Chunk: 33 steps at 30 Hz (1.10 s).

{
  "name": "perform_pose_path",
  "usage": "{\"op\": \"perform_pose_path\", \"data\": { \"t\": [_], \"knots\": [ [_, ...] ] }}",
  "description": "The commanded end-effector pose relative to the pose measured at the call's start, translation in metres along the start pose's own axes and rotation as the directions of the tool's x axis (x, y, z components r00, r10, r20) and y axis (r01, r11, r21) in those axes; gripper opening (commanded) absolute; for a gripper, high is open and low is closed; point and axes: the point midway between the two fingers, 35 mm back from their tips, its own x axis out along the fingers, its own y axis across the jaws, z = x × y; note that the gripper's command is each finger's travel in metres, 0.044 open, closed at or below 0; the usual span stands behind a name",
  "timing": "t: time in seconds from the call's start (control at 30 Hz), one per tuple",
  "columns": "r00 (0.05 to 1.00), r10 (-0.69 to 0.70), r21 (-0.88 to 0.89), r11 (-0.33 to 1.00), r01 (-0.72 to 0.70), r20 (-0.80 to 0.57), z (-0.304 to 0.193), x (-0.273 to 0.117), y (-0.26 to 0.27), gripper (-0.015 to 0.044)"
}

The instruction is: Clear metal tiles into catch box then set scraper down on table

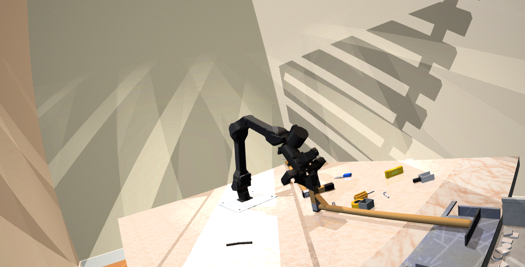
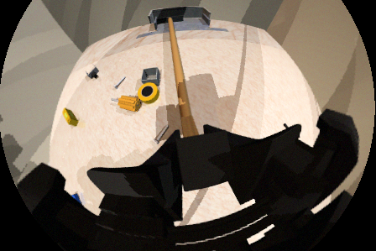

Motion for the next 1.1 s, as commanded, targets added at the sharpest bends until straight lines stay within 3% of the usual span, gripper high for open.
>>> {"op": "perform_pose_path", "data": {
  "t": [0.0, 1.07],
  "knots": [
    [1.0, 0.001, 0.004, 1.0, -0.001, 0.025, 0.003, -0.011, 0.0, 0.0],
    [1.0, 0.002, 0.004, 1.0, -0.002, 0.026, -0.033, -0.043, 0.003, 0.0]
  ]
}}
